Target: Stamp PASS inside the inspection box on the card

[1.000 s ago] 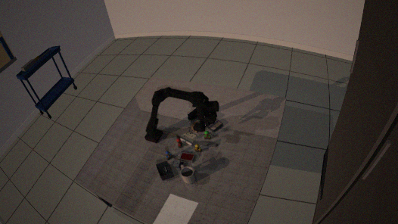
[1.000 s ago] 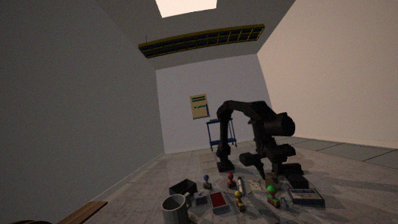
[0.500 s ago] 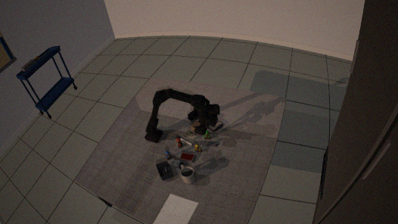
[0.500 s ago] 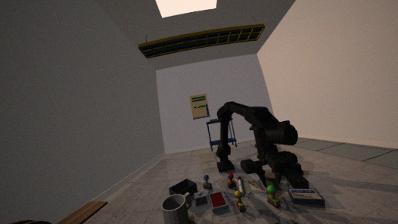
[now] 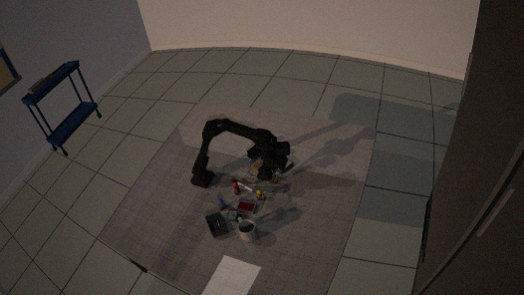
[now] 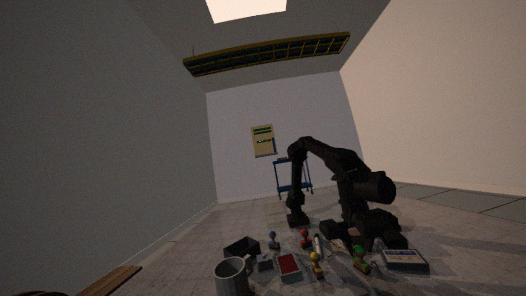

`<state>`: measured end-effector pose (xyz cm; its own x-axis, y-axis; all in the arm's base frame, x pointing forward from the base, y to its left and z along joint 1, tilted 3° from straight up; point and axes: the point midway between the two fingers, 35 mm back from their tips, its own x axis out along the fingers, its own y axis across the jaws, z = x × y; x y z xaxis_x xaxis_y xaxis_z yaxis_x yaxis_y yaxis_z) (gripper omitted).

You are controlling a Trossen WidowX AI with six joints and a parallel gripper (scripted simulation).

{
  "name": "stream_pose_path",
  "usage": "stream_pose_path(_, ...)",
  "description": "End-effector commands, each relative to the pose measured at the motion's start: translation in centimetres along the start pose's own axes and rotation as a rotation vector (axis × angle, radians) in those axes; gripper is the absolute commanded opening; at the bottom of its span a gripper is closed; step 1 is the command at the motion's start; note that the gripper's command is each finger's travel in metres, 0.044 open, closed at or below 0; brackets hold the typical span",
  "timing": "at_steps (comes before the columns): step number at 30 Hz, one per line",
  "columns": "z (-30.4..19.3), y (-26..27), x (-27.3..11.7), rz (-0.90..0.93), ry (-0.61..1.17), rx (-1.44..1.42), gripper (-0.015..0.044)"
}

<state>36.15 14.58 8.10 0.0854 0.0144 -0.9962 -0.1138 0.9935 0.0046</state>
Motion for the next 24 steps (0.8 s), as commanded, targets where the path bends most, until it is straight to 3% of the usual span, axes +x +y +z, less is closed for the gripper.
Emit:
stream_pose_path(1, 0.0, -0.1, 0.9, -0.006, 0.003, -0.003, 0.0227)
stream_pose_path(15, -0.1, -0.2, 2.4, -0.007, 0.003, -0.003, 0.0227)
stream_pose_path(18, -0.2, -0.1, 2.2, -0.001, 0.004, 0.0, 0.0149)
stream_pose_path(24, -0.2, -0.1, 2.2, -0.001, 0.004, 0.0, 0.0109)
